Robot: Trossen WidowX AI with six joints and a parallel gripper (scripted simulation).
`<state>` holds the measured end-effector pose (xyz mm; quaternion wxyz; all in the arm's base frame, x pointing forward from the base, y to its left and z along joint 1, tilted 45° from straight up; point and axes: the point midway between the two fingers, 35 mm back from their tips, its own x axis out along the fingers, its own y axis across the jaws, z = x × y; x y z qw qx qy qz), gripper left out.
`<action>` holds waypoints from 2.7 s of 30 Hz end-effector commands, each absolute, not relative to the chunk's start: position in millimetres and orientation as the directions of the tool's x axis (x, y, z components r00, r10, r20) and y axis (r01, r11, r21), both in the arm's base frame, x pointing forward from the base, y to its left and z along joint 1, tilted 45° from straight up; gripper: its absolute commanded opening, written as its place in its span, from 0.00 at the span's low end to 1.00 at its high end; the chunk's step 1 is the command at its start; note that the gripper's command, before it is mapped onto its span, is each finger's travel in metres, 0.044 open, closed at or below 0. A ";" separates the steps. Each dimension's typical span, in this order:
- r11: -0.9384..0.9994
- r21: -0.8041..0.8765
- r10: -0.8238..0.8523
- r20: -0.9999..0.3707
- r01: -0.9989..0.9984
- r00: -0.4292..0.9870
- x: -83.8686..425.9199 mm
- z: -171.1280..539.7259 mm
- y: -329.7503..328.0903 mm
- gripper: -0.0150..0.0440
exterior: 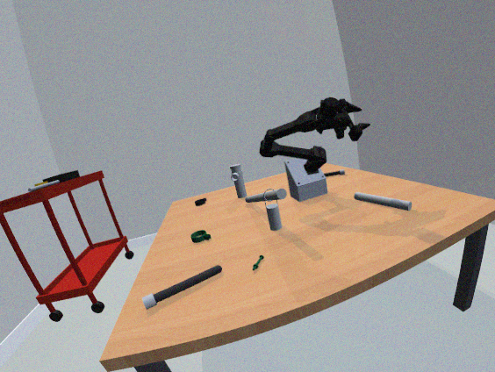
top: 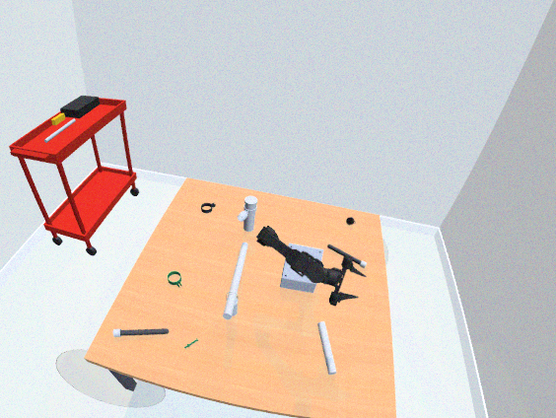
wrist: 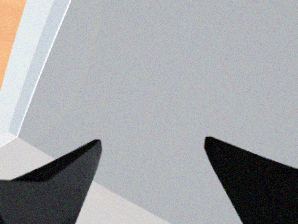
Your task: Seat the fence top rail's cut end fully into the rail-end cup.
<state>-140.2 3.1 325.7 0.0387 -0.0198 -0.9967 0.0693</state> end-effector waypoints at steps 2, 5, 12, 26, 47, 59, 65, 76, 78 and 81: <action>0.987 -0.152 0.055 0.071 0.043 -0.996 -141.1 326.0 4.8 1.00; 0.972 -0.215 0.105 0.055 0.091 -0.993 -145.4 327.7 14.0 1.00; 0.853 -0.437 0.303 -0.027 0.284 -0.953 -156.9 326.6 56.2 1.00; 0.315 -0.799 0.656 -0.207 0.512 -0.726 -135.6 313.7 158.8 1.00; -0.304 -0.949 0.950 -0.309 0.085 -0.046 53.2 319.6 260.2 1.00; -0.229 -0.891 0.852 -0.379 -0.392 0.361 203.1 307.8 225.1 1.00; -0.022 -0.797 0.740 -0.419 -0.603 0.527 270.4 289.7 175.0 1.00; 0.476 -0.300 0.580 -0.599 -0.827 0.552 340.7 208.4 73.6 1.00; 0.587 -0.150 0.561 -0.633 -0.795 0.534 347.9 187.2 48.6 1.00; 0.733 0.088 0.543 -0.672 -0.674 0.503 352.8 154.9 8.7 1.00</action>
